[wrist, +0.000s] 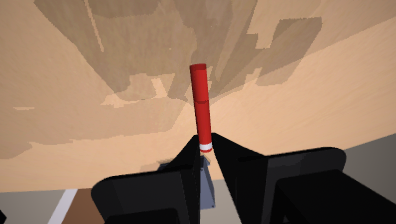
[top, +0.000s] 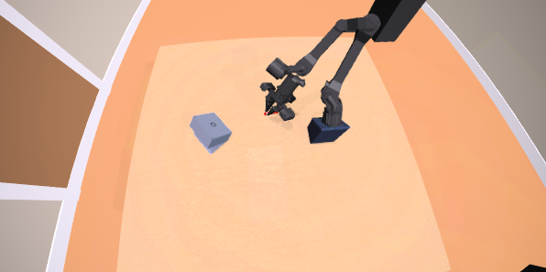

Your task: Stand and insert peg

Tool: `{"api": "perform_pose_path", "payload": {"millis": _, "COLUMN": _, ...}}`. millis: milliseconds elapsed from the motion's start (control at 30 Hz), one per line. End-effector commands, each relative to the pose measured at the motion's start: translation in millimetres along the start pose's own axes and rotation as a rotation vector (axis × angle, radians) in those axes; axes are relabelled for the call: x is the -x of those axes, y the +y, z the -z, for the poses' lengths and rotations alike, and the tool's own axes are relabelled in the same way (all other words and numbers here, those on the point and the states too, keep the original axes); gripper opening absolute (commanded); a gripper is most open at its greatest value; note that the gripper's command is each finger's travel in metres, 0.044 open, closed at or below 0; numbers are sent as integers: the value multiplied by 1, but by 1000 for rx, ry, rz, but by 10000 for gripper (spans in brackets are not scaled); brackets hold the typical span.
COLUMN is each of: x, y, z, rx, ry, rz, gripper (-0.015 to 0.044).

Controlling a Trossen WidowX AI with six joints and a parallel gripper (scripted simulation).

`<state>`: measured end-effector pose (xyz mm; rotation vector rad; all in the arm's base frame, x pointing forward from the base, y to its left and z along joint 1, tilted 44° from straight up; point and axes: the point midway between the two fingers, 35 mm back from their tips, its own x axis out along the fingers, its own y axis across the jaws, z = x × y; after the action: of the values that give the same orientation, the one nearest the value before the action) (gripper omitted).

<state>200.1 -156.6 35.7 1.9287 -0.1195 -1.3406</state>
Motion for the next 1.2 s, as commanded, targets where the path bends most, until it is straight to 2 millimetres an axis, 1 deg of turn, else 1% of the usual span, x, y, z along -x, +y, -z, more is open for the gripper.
{"api": "perform_pose_path", "payload": {"millis": 0, "x": 3, "y": 0, "z": -2, "rx": 1, "ry": 33, "rz": -3, "gripper": 49}}
{"api": "perform_pose_path", "payload": {"millis": 1167, "x": 21, "y": 0, "z": -17, "rx": 5, "ry": 334, "rz": -3, "gripper": 49}}
